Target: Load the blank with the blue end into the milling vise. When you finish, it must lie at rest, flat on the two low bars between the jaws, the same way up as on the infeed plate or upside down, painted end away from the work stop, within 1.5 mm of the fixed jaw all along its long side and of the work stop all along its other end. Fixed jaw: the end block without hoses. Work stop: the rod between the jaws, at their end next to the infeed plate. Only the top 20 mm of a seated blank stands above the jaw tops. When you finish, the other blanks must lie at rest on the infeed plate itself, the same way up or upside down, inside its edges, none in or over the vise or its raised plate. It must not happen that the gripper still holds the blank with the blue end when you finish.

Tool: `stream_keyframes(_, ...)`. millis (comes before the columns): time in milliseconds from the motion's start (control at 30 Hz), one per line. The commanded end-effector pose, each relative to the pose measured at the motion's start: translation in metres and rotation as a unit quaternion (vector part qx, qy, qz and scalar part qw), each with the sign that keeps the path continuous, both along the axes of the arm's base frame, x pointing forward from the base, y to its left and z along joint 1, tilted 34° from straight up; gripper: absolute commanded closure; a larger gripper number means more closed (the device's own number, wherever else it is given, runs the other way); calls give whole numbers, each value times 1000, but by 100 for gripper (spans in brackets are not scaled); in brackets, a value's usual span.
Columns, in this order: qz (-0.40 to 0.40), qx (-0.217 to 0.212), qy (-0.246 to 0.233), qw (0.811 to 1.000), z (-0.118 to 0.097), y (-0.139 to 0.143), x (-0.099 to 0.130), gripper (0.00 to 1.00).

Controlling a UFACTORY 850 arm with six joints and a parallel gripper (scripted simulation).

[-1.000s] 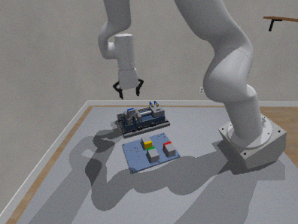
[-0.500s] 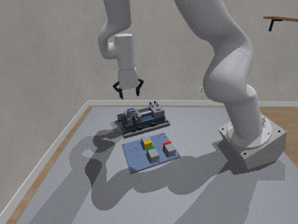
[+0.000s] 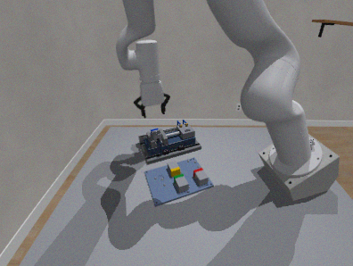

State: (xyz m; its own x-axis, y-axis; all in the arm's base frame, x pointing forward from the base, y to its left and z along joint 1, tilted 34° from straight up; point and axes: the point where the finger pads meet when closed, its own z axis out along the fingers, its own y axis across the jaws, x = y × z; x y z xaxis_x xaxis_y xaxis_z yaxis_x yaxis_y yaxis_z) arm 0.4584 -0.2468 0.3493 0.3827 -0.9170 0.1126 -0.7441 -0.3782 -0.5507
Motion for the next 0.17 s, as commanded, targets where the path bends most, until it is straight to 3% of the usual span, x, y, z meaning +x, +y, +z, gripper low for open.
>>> stream_keyframes(0, 0, -1, -1, 1000, 1, 0, 0, 0)
stream_keyframes(133, 0, -1, -1, 1000, 1, 0, 0, 0)
